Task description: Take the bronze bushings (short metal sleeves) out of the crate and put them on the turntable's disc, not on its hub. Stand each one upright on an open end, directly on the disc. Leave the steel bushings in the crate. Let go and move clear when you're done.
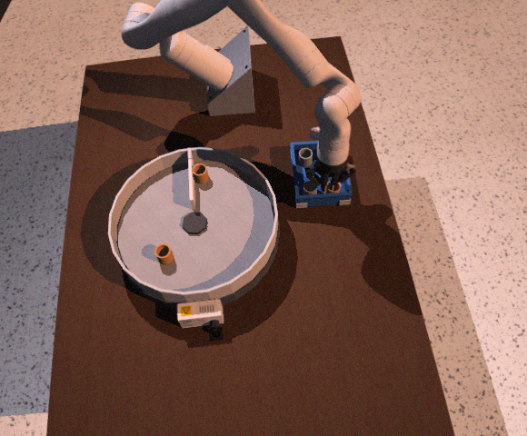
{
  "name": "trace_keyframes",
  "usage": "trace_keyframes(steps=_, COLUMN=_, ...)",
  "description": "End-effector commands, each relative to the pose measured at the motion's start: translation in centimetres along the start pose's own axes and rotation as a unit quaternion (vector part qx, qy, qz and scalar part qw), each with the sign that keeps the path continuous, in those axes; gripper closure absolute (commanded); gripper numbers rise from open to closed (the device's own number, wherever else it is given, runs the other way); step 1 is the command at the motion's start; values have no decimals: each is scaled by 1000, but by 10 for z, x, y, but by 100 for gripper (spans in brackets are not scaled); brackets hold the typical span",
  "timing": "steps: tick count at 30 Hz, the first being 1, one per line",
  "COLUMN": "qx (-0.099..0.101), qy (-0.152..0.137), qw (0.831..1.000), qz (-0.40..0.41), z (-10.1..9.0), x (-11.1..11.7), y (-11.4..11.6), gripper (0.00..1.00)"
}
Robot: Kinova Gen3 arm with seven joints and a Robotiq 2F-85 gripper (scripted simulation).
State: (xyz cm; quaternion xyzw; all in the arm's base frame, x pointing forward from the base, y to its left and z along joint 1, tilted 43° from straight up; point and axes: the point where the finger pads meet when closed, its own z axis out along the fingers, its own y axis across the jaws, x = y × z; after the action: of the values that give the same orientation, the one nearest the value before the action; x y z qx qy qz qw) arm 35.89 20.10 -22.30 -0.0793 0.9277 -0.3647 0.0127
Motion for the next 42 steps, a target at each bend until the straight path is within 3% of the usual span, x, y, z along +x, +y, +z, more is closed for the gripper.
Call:
trace_keyframes(steps=1, qx=1, qy=0, qw=1000, qz=0, z=2, x=0, y=0, gripper=88)
trace_keyframes(steps=37, qx=1, qy=0, qw=1000, qz=0, z=2, x=0, y=0, gripper=88)
trace_keyframes(steps=38, qx=1, qy=0, qw=1000, qz=0, z=2, x=0, y=0, gripper=100)
trace_keyframes(steps=42, qx=1, qy=0, qw=1000, qz=0, z=2, x=0, y=0, gripper=100)
